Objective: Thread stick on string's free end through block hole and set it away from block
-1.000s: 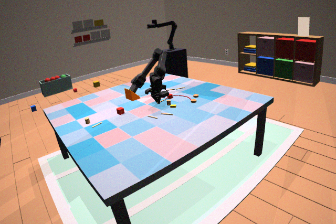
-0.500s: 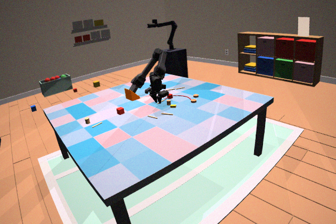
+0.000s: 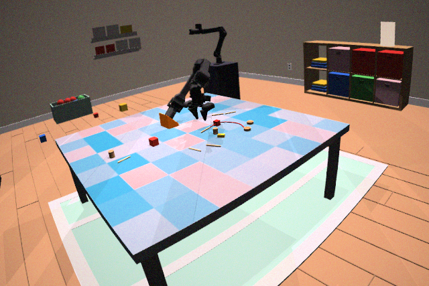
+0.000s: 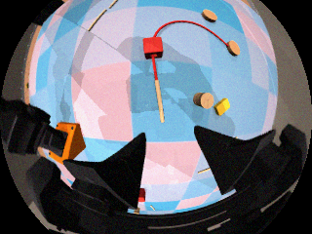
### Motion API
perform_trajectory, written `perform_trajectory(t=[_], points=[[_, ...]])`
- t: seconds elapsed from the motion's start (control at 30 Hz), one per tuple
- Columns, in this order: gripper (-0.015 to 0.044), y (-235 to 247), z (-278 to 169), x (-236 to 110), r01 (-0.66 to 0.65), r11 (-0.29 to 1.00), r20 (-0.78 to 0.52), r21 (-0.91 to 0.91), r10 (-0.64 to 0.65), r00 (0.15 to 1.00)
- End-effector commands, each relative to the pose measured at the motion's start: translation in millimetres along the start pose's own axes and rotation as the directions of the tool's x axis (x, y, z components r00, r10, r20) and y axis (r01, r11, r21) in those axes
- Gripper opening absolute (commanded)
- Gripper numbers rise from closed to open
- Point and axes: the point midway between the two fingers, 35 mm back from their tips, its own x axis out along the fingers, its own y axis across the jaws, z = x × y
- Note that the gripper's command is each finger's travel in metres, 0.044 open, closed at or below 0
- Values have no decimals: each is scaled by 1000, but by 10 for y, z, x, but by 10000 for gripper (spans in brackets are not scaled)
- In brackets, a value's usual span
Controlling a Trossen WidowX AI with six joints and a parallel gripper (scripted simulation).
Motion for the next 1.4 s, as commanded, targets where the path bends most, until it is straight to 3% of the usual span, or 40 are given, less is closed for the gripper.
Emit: perform_trajectory(t=[0.0,0.1,1.37], points=[[367,-5,-6,-3,4,1000,-1,2,-4,1000],[440,-9,13,-207,1,1000,-2,1,-1,1000],[440,-16,20,-274,9,1000,-1,2,-9,1000]])
